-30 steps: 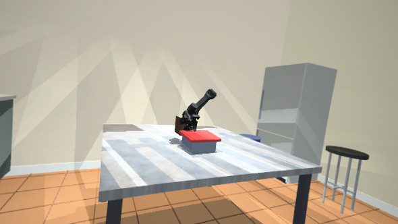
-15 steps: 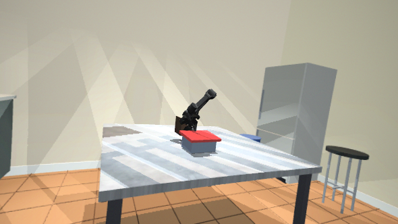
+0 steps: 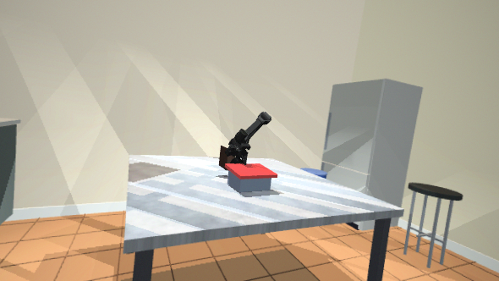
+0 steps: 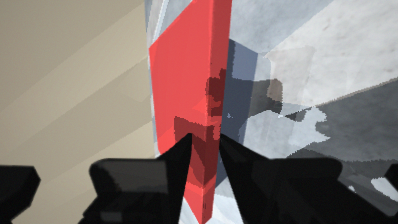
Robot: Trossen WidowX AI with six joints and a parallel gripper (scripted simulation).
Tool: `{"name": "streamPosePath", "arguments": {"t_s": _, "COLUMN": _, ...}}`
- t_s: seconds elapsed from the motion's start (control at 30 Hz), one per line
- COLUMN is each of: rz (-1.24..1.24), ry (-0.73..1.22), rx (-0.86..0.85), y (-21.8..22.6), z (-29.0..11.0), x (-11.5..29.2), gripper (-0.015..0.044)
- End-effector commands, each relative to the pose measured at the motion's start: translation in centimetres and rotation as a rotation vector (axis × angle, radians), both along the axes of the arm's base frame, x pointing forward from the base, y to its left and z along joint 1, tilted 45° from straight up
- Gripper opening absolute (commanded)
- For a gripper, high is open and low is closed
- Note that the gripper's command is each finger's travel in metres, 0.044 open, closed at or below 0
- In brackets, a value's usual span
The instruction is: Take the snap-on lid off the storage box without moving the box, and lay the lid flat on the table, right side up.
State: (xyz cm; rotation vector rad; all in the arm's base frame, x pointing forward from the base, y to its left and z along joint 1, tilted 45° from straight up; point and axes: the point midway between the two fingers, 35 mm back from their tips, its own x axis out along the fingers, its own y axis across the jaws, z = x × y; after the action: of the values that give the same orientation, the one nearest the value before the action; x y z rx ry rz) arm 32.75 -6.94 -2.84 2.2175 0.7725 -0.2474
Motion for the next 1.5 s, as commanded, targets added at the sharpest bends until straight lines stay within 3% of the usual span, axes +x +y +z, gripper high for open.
{"name": "streamPosePath", "arguments": {"t_s": 0.0, "rz": -0.002, "ry": 0.002, "rx": 0.001, "y": 0.0, "z": 0.0, "x": 0.2, "gripper": 0.0}}
{"name": "streamPosePath", "arguments": {"t_s": 1.47, "rz": -0.003, "ry": 0.001, "rx": -0.003, "y": -3.6, "z": 3.8, "x": 1.0, "gripper": 0.0}}
